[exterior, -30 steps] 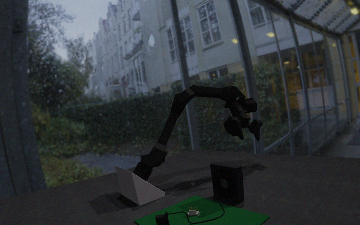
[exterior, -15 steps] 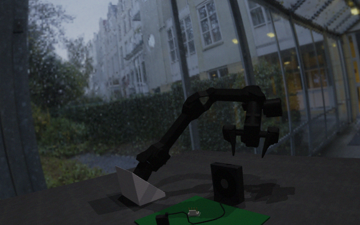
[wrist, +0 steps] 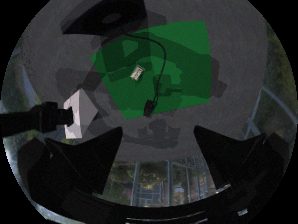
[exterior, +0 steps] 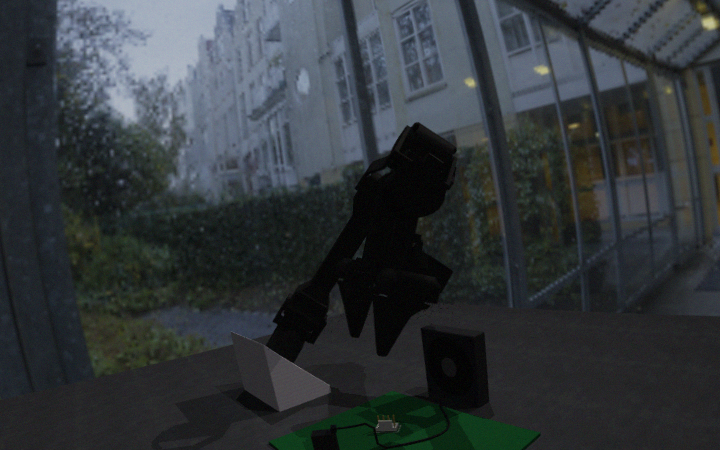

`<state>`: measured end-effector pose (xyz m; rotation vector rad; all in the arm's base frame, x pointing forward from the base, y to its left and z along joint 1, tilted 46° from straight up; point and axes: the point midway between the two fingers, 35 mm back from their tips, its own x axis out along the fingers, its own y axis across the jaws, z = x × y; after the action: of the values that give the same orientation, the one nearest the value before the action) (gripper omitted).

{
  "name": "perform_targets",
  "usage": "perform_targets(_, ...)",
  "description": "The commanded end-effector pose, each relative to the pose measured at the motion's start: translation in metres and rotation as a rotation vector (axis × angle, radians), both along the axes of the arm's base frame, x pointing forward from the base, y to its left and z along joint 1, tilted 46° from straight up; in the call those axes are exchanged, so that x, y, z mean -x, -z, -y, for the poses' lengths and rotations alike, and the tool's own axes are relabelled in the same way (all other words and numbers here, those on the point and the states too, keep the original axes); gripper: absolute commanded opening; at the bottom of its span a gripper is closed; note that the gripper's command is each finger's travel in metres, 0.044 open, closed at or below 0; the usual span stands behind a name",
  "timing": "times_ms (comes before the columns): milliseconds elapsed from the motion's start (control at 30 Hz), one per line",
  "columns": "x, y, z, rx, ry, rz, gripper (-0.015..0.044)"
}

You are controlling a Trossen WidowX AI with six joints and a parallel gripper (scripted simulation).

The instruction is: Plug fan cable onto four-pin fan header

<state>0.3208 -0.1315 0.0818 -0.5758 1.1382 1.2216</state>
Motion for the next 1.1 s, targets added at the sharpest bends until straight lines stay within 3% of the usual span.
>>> perform_targets(0,0.031,0.03,0.031,-0.177,0.2,-0.062,0.044)
perform_targets(133,0.058,0.051,0.056,-0.325,0.388,-0.082,0.044)
perform_targets(333,0.058,0.054,0.056,-0.332,0.398,-0.083,0.044)
perform_targets(667,0.049,0.121,-0.011,-0.335,0.397,-0.081,0.044)
perform_targets(1067,0.048,0.129,-0.019,-0.335,0.397,-0.081,0.044)
